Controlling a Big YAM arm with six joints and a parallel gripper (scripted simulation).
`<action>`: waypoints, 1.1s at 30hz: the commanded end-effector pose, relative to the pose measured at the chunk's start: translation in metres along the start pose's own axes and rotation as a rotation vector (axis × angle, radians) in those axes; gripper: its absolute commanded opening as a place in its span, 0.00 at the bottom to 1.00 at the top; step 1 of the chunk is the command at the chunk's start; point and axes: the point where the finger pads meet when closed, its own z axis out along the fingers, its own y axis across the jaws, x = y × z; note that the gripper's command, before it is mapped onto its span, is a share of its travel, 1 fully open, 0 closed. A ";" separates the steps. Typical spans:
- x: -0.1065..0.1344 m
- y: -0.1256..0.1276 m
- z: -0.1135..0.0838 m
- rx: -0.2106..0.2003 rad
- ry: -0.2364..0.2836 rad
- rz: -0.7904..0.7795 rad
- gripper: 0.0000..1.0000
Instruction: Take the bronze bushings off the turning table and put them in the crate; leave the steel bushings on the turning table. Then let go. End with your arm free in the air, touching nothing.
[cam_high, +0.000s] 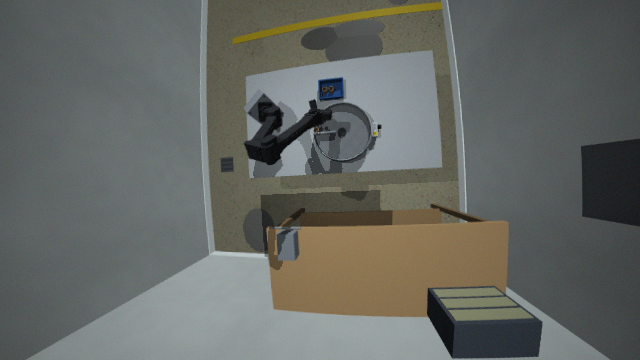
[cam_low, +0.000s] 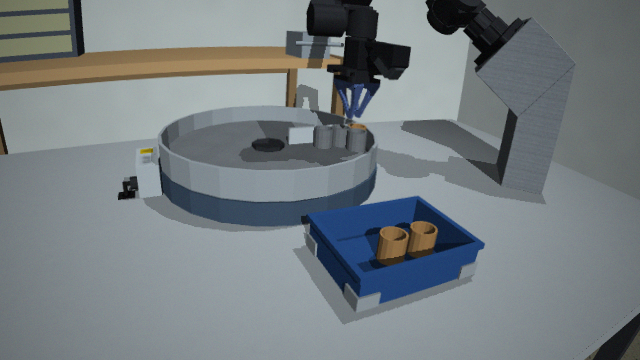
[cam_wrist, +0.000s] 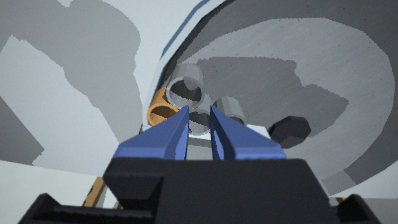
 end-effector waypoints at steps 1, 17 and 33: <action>0.003 0.001 -0.002 -0.001 -0.003 -0.011 0.19; 0.005 -0.002 -0.003 0.013 0.002 0.001 0.19; 0.005 -0.002 -0.003 0.012 0.002 0.001 0.19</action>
